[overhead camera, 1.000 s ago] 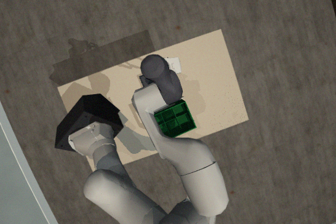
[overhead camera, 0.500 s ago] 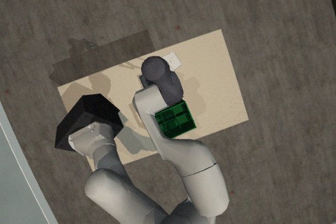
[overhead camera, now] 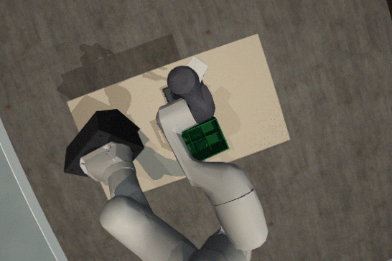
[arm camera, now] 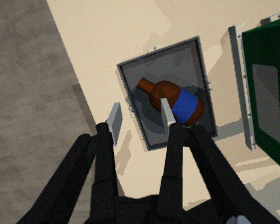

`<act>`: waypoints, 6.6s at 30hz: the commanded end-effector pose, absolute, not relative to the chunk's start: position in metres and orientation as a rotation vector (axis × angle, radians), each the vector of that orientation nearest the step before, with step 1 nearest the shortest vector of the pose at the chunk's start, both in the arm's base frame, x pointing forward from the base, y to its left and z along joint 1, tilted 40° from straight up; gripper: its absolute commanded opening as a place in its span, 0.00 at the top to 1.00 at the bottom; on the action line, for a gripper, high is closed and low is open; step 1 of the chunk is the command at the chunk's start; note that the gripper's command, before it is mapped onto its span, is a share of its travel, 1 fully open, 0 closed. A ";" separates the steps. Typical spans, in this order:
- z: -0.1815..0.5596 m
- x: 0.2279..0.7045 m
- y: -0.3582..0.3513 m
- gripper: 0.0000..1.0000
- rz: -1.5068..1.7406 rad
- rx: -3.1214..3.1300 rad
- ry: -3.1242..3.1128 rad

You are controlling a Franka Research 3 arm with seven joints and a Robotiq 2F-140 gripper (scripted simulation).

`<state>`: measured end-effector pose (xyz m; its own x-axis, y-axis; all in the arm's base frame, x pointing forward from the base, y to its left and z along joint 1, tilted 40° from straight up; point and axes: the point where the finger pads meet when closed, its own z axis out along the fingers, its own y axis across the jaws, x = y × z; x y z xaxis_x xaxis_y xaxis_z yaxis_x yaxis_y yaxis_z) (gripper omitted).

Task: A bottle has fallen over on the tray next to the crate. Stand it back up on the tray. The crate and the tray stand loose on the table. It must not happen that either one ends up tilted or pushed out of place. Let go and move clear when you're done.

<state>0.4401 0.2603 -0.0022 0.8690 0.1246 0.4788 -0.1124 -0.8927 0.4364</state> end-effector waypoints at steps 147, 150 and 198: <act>-0.088 0.488 0.201 0.62 0.156 2.178 1.112; -0.088 0.488 0.201 0.62 0.156 2.178 1.112; -0.118 0.503 0.181 0.62 0.156 2.178 1.112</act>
